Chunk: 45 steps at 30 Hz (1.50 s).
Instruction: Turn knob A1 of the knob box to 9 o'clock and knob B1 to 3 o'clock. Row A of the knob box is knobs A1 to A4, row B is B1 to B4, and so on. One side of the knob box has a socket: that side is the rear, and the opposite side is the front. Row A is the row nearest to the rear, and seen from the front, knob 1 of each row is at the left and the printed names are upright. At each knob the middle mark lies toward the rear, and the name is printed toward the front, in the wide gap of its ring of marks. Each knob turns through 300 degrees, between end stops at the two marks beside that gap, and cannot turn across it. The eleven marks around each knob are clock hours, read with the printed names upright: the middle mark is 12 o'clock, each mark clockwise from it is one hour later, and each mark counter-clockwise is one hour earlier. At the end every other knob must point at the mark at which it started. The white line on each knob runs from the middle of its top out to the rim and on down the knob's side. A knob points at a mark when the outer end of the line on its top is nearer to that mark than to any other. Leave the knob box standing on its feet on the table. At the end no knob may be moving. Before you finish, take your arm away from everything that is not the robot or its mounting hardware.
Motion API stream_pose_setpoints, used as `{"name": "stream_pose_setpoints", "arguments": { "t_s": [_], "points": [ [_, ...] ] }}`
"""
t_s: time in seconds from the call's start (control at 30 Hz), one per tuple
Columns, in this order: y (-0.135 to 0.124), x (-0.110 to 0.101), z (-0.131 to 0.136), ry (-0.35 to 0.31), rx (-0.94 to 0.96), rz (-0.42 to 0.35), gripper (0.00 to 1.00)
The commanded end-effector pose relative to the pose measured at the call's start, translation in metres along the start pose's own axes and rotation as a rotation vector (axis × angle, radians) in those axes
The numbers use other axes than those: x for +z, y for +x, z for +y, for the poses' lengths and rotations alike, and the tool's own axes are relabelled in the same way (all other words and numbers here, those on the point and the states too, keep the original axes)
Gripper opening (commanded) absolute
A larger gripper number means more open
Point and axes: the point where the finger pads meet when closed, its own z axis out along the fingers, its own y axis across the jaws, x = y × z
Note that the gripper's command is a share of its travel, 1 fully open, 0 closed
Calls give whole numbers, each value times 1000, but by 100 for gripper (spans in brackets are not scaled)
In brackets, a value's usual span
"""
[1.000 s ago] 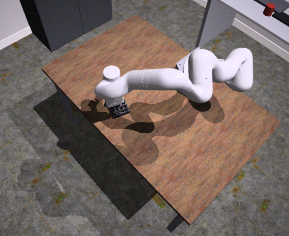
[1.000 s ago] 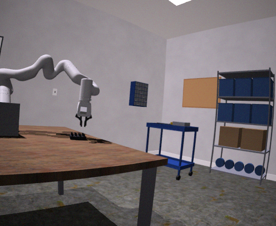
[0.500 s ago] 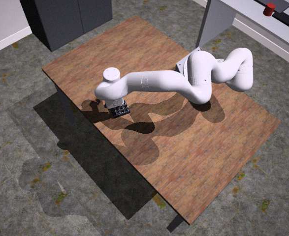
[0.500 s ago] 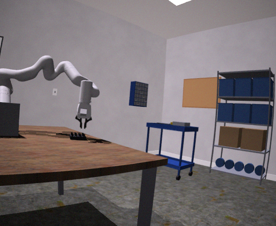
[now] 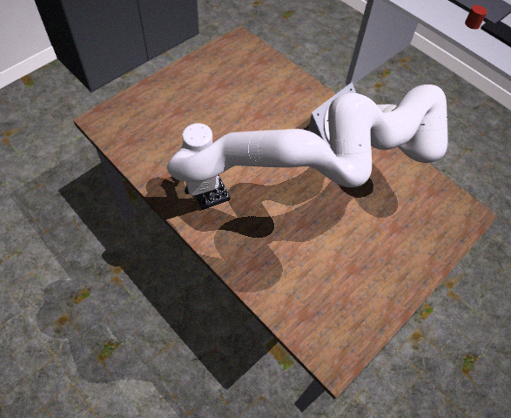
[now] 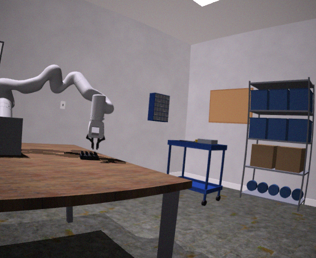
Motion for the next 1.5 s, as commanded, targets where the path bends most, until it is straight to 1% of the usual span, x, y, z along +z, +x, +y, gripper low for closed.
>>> {"name": "stream_pose_setpoints", "arguments": {
  "t_s": [0.0,0.37,1.47],
  "points": [
    [0,2,-1,2,-1,0,19],
    [0,9,-1,2,-1,0,19],
    [0,9,-1,2,-1,0,19]
  ]
}}
